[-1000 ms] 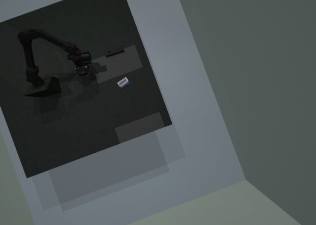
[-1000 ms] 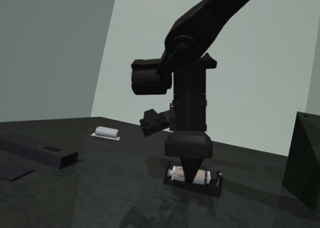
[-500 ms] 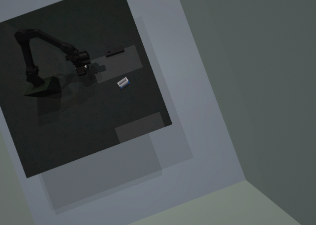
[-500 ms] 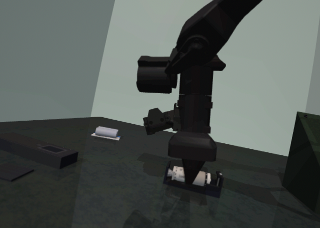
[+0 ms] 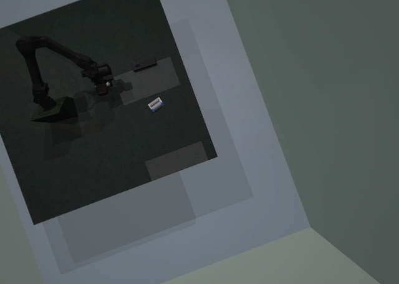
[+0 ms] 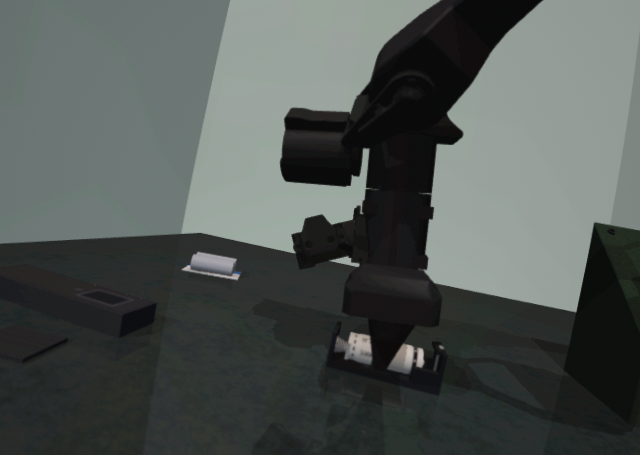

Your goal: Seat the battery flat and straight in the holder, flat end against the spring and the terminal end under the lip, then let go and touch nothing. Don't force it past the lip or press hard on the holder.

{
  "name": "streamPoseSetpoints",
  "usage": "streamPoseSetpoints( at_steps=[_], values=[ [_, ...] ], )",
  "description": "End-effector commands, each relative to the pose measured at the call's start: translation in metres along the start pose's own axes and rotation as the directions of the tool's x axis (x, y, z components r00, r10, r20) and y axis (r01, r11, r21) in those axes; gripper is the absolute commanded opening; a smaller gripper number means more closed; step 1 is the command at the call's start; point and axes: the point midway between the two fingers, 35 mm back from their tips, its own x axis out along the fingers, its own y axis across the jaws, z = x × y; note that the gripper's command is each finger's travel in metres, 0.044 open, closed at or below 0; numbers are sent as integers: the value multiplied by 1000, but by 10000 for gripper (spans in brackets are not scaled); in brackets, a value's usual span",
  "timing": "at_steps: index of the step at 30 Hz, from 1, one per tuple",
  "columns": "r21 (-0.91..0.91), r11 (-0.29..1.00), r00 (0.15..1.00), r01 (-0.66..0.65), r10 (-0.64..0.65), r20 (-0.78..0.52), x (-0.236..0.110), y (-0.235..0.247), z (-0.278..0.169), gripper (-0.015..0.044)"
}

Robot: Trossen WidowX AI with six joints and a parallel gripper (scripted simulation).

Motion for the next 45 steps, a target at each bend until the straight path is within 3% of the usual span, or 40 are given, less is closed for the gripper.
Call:
streamPoseSetpoints(
  at_steps=[1, 31, 35, 45],
  values=[
    [1, 1000, 1000, -1, 1, 2, 0, 1, -5, 84],
    [2, 1000, 1000, 0, 0, 16, 1, 1, -12, 84],
    [2, 1000, 1000, 0, 0, 16, 1, 1, -12, 186],
    [-3, 1000, 1000, 0, 0, 16, -14, 0, -12, 186]
  ],
)
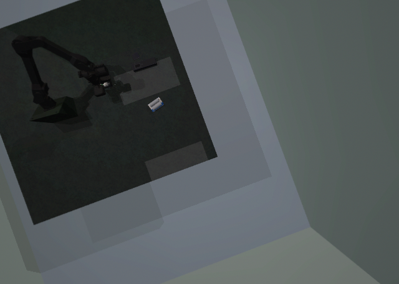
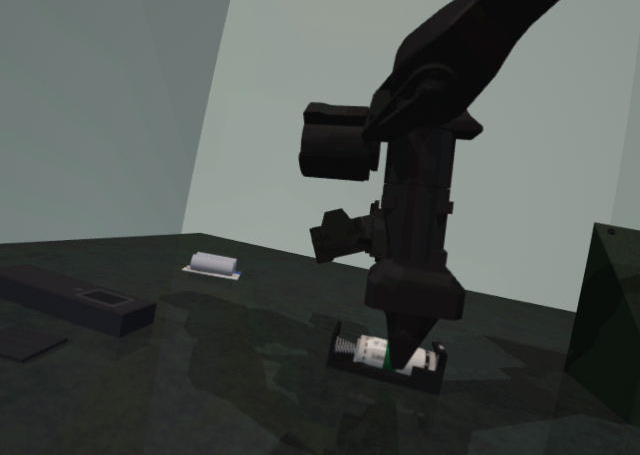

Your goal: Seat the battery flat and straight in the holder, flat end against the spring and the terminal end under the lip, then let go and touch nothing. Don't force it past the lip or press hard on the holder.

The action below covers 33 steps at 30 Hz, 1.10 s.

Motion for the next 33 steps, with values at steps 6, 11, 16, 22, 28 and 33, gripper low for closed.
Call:
streamPoseSetpoints(
  at_steps=[6, 11, 16, 22, 28, 33],
  values=[
    [-1, 1000, 1000, 0, 0, 4, -7, -1, 1, 212],
    [-11, 1000, 1000, 4, -4, 9, -54, -6, -1, 343],
    [-16, 1000, 1000, 3, -3, 11, -81, -10, -7, 440],
    [-16, 1000, 1000, 4, -3, 11, -80, -12, -7, 440],
    [-16, 1000, 1000, 4, -3, 11, -80, -12, -7, 440],
    [-16, 1000, 1000, 4, -3, 11, -80, -12, -7, 440]
  ],
)
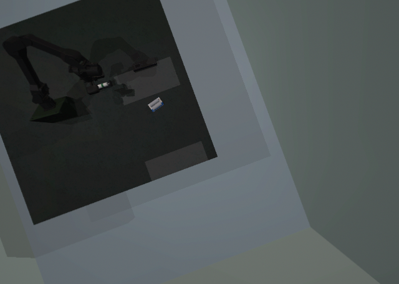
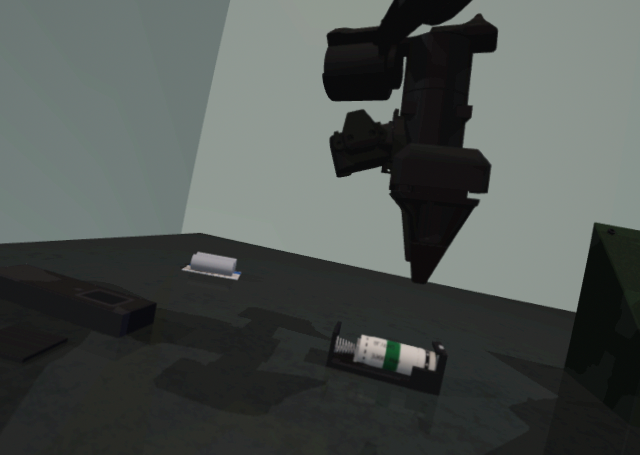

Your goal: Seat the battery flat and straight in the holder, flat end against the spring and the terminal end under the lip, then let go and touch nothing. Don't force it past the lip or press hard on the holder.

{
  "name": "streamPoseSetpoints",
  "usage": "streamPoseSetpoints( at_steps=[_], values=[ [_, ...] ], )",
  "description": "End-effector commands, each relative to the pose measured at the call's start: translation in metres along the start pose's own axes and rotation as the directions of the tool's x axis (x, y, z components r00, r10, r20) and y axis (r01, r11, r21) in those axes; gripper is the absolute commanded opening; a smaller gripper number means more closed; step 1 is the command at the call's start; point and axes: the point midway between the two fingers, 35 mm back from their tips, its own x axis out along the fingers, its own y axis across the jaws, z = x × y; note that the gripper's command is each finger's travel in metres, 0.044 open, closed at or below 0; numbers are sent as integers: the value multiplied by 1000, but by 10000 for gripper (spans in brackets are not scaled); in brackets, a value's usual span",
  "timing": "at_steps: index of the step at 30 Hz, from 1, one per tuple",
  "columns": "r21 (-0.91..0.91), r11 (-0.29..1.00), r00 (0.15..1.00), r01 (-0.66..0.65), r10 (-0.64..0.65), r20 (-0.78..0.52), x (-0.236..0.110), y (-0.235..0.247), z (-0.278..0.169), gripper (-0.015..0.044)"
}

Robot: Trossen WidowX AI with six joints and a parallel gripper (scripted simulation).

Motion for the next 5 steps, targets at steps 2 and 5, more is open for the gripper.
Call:
streamPoseSetpoints(
  at_steps=[2, 5],
  values=[
    [-6, 1000, 1000, 5, -5, 0, -1, 0, 0, 440],
    [-6, 1000, 1000, 5, -5, 0, -1, 0, 0, 440]
  ],
)
